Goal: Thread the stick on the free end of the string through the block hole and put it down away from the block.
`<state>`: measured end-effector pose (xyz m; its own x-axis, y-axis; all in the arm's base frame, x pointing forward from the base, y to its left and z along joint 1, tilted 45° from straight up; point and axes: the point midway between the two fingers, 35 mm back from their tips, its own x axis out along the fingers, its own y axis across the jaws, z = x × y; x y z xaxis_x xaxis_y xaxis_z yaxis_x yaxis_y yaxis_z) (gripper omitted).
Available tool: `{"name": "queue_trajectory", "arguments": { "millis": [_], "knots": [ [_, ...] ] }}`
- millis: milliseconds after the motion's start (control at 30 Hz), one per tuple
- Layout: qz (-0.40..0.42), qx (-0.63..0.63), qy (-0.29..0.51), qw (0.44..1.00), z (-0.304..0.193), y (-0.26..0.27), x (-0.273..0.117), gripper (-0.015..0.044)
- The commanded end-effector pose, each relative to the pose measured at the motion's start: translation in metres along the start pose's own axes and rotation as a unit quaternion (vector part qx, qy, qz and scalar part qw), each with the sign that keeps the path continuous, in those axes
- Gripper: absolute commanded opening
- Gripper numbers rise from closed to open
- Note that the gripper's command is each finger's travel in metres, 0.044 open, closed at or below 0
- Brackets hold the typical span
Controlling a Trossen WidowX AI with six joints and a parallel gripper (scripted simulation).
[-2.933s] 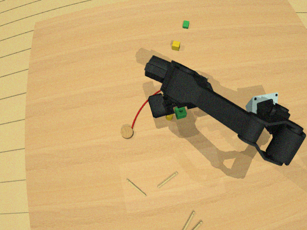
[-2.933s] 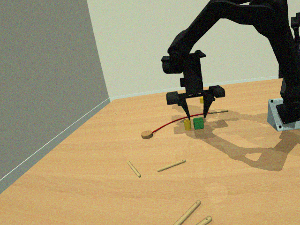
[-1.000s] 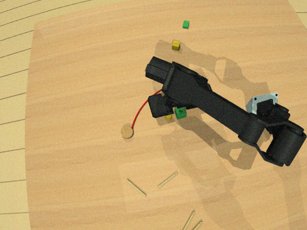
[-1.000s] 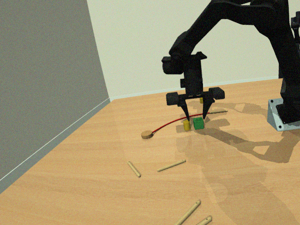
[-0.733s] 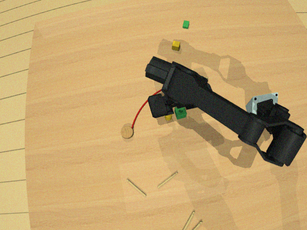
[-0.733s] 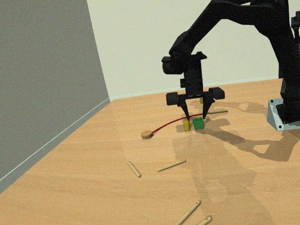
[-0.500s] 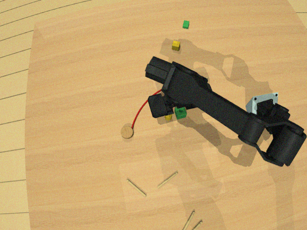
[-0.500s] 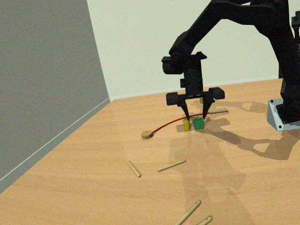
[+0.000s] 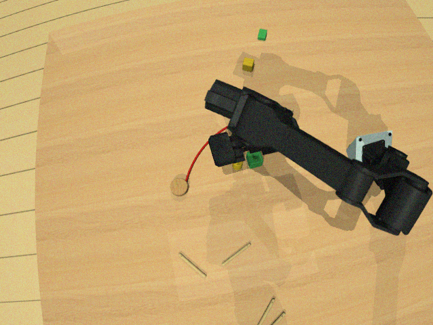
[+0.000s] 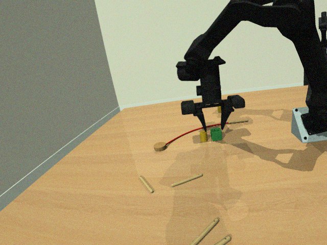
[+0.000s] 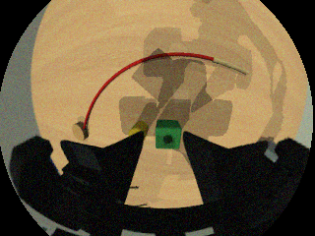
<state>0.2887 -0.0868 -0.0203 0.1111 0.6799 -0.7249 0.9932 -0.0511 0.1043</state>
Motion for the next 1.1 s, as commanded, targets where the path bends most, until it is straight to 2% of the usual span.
{"name": "queue_trajectory", "arguments": {
  "millis": [0, 167, 800, 933, 1067],
  "knots": [
    [-0.012, 0.001, 0.005, 1.000, -0.0037, -0.0032, 0.0077, 0.0242],
    [-0.012, 0.001, 0.005, 1.000, -0.0037, -0.0032, 0.0077, 0.0242],
    [0.000, 0.000, 0.000, 1.000, 0.0000, 0.0000, 0.0000, 0.0116],
    [0.000, 0.000, 0.000, 1.000, 0.0000, 0.0000, 0.0000, 0.0011],
    [0.001, 0.000, 0.000, 1.000, 0.0001, 0.0001, -0.0016, 0.0000]
  ]
}}
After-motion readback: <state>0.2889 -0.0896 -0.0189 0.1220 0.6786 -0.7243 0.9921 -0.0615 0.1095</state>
